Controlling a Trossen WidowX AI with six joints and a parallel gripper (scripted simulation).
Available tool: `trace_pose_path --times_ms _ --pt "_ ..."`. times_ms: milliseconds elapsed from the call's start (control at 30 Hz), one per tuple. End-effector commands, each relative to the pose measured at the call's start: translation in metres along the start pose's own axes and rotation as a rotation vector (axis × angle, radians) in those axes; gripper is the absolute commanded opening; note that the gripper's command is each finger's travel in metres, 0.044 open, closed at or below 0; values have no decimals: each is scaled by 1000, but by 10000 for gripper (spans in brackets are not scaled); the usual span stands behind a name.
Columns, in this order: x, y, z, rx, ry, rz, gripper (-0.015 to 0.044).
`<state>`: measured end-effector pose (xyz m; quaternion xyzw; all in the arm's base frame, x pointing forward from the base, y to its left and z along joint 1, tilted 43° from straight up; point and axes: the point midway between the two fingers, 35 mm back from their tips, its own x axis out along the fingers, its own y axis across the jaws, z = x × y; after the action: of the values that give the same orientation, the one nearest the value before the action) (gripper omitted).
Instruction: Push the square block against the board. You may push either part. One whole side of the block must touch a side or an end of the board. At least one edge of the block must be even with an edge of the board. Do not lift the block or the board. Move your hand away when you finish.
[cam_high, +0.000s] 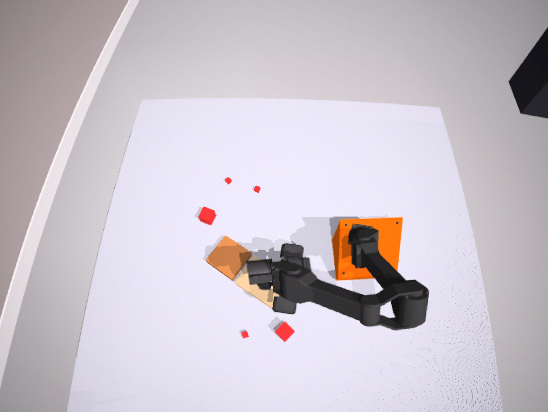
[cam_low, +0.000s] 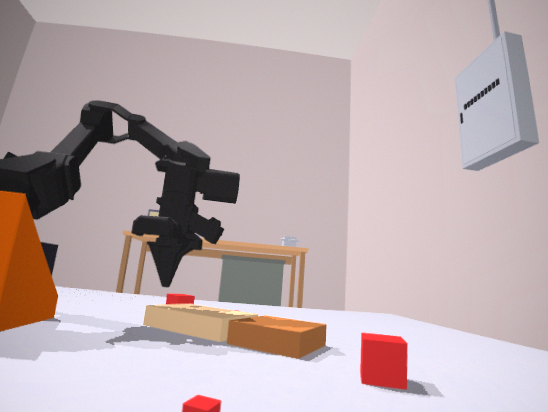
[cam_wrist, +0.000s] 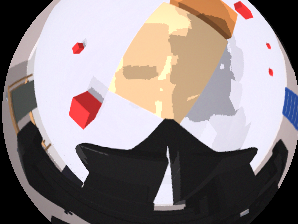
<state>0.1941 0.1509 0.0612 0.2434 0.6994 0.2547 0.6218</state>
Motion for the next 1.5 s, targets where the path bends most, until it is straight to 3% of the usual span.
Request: trace_pose_path --times_ms 0,333,533,733,1467 --pt "0 10 -8 122 8 8 0" --pt "-2 36 -26 440 19 19 0" --pt "0 36 -26 445 19 19 0" --pt "53 38 -29 446 21 24 0" --pt "53 32 -10 445 19 19 0"
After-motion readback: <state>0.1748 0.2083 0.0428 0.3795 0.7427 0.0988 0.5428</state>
